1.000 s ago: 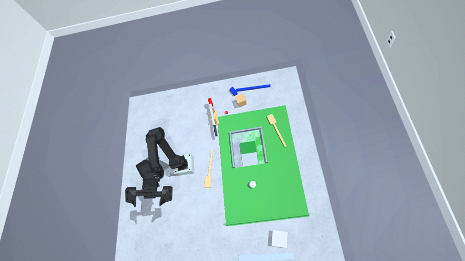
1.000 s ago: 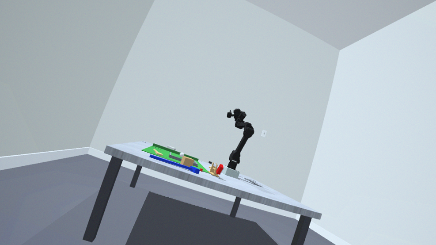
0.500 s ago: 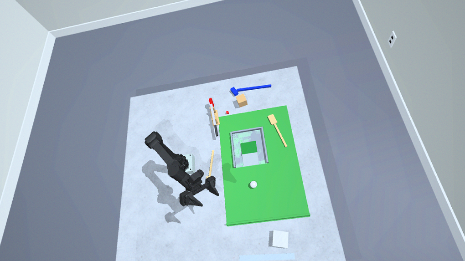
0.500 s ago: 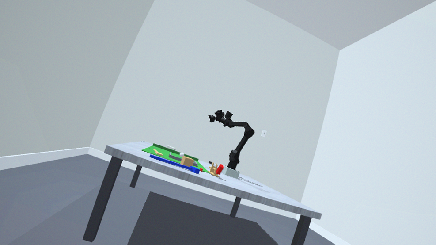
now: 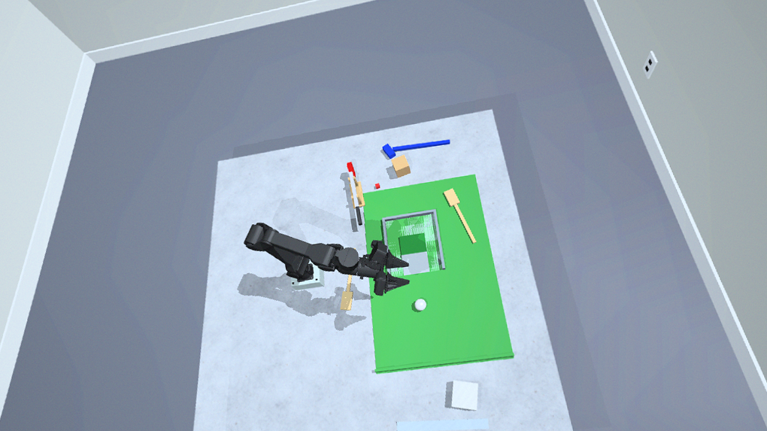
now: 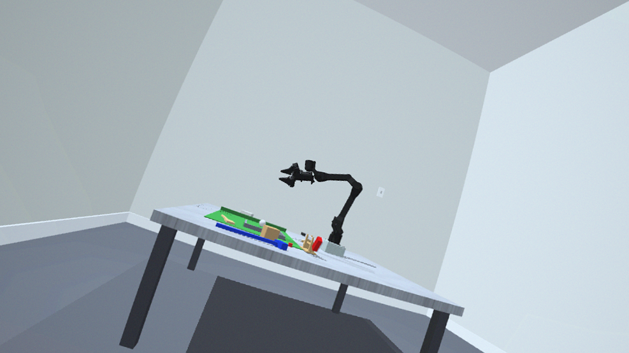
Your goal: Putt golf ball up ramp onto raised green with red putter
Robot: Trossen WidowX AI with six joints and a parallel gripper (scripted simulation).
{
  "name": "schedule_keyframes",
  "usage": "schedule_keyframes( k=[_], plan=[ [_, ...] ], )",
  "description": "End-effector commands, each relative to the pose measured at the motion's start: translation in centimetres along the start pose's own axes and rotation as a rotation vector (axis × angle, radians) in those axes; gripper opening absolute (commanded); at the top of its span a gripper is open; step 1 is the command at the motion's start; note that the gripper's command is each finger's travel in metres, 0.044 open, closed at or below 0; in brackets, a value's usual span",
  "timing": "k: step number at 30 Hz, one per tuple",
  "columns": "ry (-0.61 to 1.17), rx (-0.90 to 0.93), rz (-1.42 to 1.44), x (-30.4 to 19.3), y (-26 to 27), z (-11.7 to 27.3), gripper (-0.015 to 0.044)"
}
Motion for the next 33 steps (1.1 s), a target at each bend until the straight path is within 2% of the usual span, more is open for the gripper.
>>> schedule_keyframes(
  k=[1, 6, 11, 16, 22, 26, 33],
  plan=[
    [-0.011, 0.203, 0.055, 1.8, 6.3, -1.2, 0.044],
    [-0.022, 0.456, 0.146, 4.0, 14.3, -1.0, 0.044],
    [-0.032, 0.706, 0.262, 5.6, 22.0, 0.9, 0.044],
    [-0.035, 0.959, 0.407, 6.4, 29.4, 4.7, 0.044],
    [-0.034, 1.258, 0.634, 6.0, 36.6, 11.0, 0.044],
    [-0.034, 1.432, 0.796, 5.0, 39.7, 15.3, 0.044],
    [-0.034, 1.44, 0.804, 4.8, 39.8, 15.2, 0.044]
  ],
)
Point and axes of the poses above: the point midway between the two fingers, 35 mm back from their tips, its own z axis back along the fingers, its own y axis across the jaws, x = y × z, the point moved 2 cm from there along z, back along the fingers, and after that the axes turned 8 degrees about z, right-handed, at the moved point
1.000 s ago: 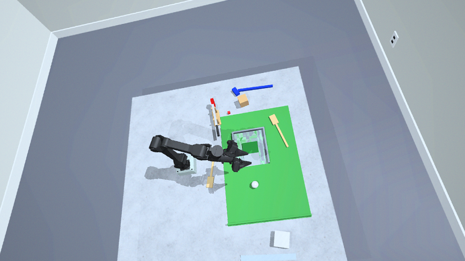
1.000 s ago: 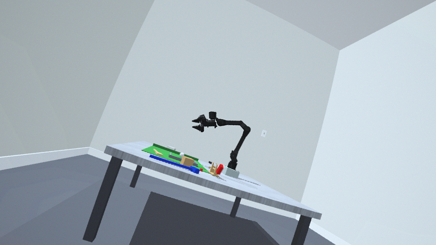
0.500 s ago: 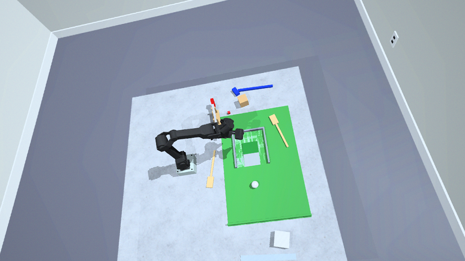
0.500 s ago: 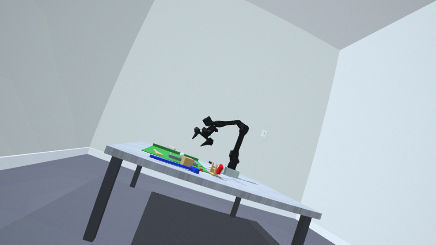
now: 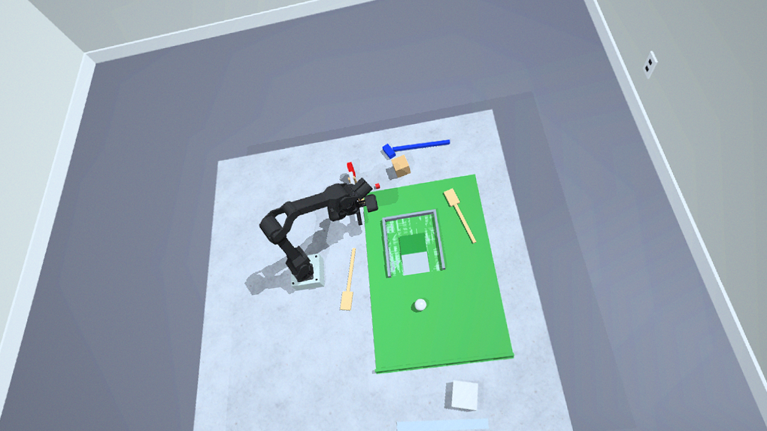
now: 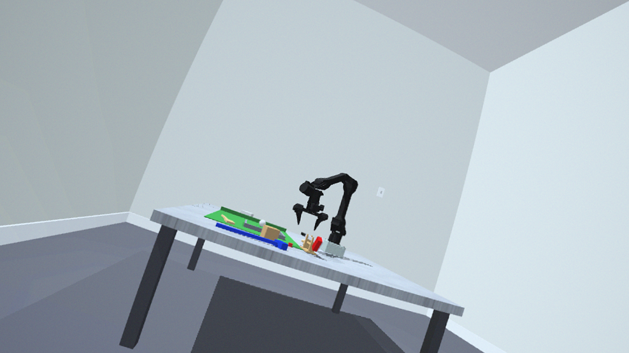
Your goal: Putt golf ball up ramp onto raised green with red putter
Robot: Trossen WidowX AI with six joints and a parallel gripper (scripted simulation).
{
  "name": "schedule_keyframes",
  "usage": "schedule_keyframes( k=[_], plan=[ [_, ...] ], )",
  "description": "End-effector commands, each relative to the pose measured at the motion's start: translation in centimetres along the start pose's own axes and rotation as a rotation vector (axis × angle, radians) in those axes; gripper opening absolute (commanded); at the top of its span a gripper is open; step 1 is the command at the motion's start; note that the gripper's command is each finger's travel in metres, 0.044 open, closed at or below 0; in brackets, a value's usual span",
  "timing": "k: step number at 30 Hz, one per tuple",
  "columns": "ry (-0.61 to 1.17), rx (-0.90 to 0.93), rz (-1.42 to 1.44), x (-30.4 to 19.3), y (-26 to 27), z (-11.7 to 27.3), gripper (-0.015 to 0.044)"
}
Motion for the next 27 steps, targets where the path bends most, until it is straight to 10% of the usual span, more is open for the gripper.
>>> schedule_keyframes(
  k=[1, 27],
  plan=[
    [0.003, 0.017, 0.011, -0.1, 0.2, -0.5, 0.044],
    [0.003, 0.017, 0.011, -1.6, 0.4, -5.7, 0.044]
  ],
)
Point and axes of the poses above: the point midway between the two fingers, 35 mm back from their tips, its own z axis back along the fingers, its own y axis across the jaws, x = y × z, the point moved 2 cm from there along z, back along the fingers, and after that the axes turned 8 degrees about z, right-handed, at the moved point
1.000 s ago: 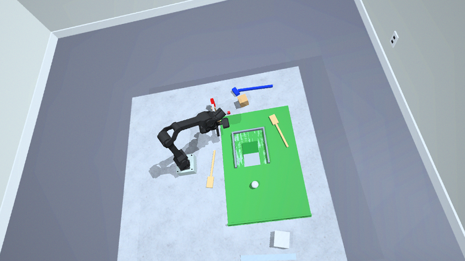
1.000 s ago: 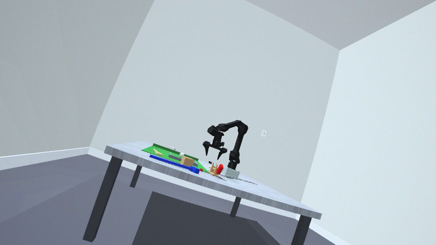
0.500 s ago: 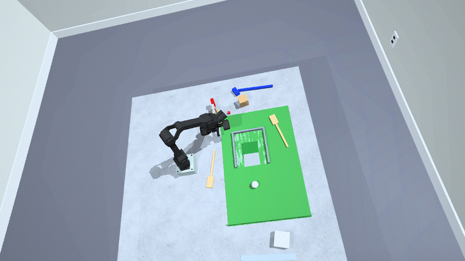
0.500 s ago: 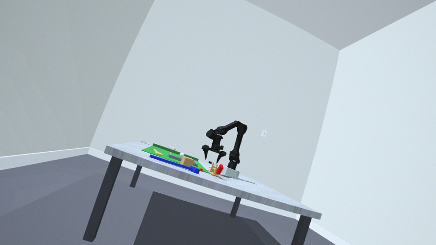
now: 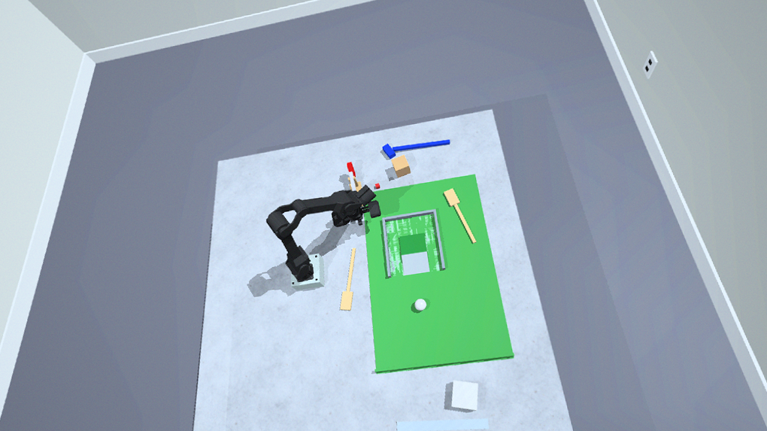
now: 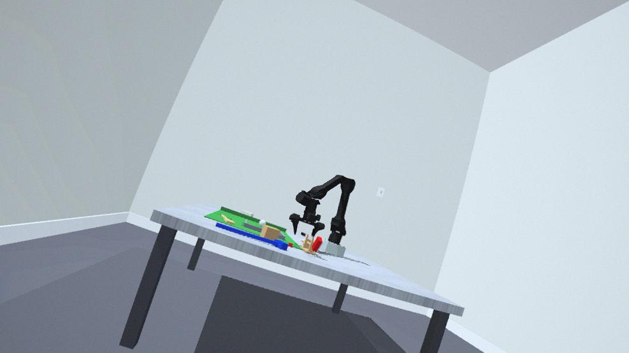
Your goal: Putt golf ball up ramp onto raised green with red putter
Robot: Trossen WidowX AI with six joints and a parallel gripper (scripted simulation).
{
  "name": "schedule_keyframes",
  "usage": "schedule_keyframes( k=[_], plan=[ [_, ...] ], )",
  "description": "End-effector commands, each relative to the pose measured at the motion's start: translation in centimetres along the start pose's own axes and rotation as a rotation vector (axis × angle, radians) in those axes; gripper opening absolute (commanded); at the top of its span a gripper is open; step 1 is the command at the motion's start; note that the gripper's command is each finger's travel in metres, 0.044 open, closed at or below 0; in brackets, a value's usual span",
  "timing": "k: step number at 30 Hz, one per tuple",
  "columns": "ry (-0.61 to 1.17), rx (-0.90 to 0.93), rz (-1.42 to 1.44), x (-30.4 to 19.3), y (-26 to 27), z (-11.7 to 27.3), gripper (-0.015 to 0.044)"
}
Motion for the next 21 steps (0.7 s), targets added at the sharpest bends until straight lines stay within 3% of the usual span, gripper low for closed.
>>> schedule_keyframes(
  k=[1, 9, 21],
  plan=[
    [-0.001, 0.007, 0.002, -0.21, 0.18, -0.73, 0.044],
    [-0.001, 0.007, 0.001, -0.48, 0.26, -1.71, 0.044],
    [0.001, 0.004, 0.0, -0.39, 0.14, -1.35, 0.0125]
  ],
)
Point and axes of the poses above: the point midway between the two fingers, 35 mm back from their tips, its own z axis back along the fingers, its own y axis across the jaws, x = y × z, the point moved 2 cm from there along z, back along the fingers, and after that the axes turned 8 degrees about z, right-handed, at the moved point
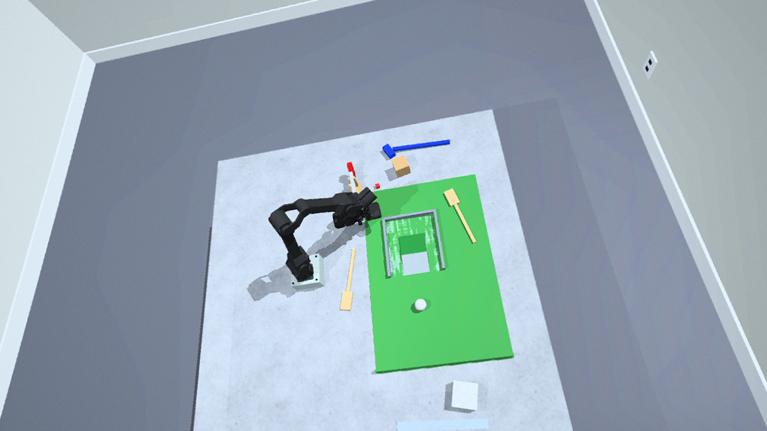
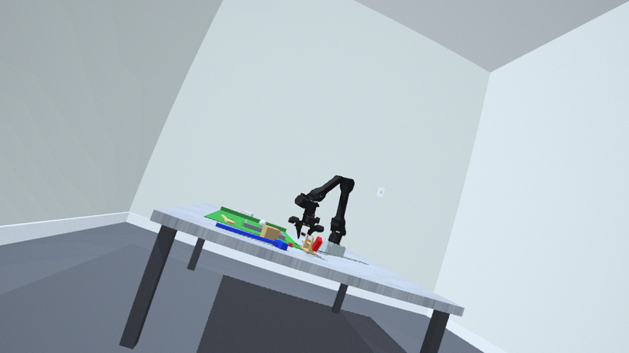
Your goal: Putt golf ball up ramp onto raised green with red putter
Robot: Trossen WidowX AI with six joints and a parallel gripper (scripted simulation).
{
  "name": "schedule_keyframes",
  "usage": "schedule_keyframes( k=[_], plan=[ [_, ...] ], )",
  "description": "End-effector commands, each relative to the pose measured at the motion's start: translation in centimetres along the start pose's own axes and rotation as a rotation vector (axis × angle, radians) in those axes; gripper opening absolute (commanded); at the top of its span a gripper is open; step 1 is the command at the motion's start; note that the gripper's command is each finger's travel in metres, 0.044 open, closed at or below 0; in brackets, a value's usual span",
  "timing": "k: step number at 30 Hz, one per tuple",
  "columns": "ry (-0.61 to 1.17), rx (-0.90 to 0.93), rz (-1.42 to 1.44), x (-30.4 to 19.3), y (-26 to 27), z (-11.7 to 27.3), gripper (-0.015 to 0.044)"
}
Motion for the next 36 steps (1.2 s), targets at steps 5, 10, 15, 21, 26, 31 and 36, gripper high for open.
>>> schedule_keyframes(
  k=[5, 10, 15, 21, 26, 31, 36],
  plan=[
    [0.0, 0.0, 0.0, 0.0, 0.0, 0.0, 0.0033],
    [0.0, 0.0, 0.0, 0.0, 0.0, 0.0, 0.0],
    [0.0, 0.0, 0.0, 0.5, -0.3, 1.4, 0.0],
    [0.0, 0.0, 0.0, 1.5, -0.7, 5.0, 0.0],
    [0.0, 0.0, 0.0, 2.2, -0.6, 8.1, 0.0],
    [0.0, 0.001, -0.001, 2.6, -0.4, 9.7, 0.0],
    [0.025, -0.011, -0.066, 1.3, -1.0, 9.3, 0.0]
  ],
)
Point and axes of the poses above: the point midway between the two fingers, 35 mm back from their tips, its own z axis back along the fingers, its own y axis across the jaws, x = y × z, the point moved 2 cm from there along z, back along the fingers, and after that the axes turned 8 degrees about z, right-handed, at the moved point
